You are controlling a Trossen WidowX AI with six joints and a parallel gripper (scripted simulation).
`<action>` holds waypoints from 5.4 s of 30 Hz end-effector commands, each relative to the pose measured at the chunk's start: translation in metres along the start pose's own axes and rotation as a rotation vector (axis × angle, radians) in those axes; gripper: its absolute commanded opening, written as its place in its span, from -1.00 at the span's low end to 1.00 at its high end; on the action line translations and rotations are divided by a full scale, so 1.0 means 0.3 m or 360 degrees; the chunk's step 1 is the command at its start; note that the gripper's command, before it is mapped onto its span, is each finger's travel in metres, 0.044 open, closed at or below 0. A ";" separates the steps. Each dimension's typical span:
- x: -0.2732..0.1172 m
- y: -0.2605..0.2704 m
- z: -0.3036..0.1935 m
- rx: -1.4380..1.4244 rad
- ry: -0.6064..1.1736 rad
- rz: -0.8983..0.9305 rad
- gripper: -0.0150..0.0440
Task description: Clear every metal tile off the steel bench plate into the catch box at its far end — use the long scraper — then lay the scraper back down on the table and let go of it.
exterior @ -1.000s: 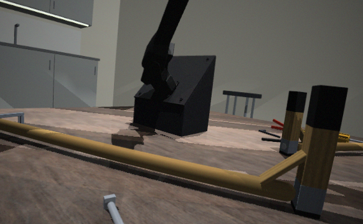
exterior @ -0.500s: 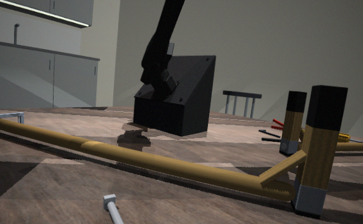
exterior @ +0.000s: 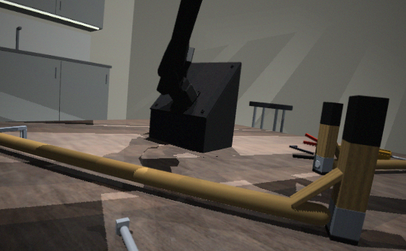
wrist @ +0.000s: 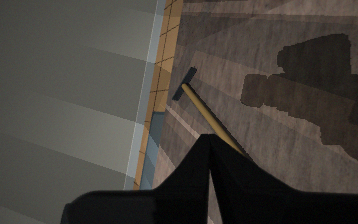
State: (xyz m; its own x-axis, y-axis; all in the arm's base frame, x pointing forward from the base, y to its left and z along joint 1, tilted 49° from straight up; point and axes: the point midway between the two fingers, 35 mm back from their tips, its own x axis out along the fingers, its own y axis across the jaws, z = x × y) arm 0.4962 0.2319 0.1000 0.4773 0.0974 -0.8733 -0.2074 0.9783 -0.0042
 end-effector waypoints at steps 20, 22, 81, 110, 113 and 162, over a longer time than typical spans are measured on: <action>-0.110 -0.275 -0.174 -0.0082 0.0366 -0.0543 -0.49; -0.124 -0.296 -0.188 -0.0094 0.0399 -0.0587 -0.49; -0.339 -0.720 -0.422 -0.0410 0.0967 -0.1271 -0.49; -0.237 -0.882 -0.528 -0.0372 0.0982 -0.1293 -0.49; -0.241 -0.887 -0.523 -0.0371 0.0982 -0.1293 -0.49; -0.384 -1.062 -0.399 -0.0369 0.0979 -0.1289 -0.49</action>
State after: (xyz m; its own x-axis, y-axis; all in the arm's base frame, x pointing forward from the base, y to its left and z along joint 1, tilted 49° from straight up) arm 0.4040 -0.1072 0.1362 0.0399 -0.7428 -0.6684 -0.2152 0.6468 -0.7316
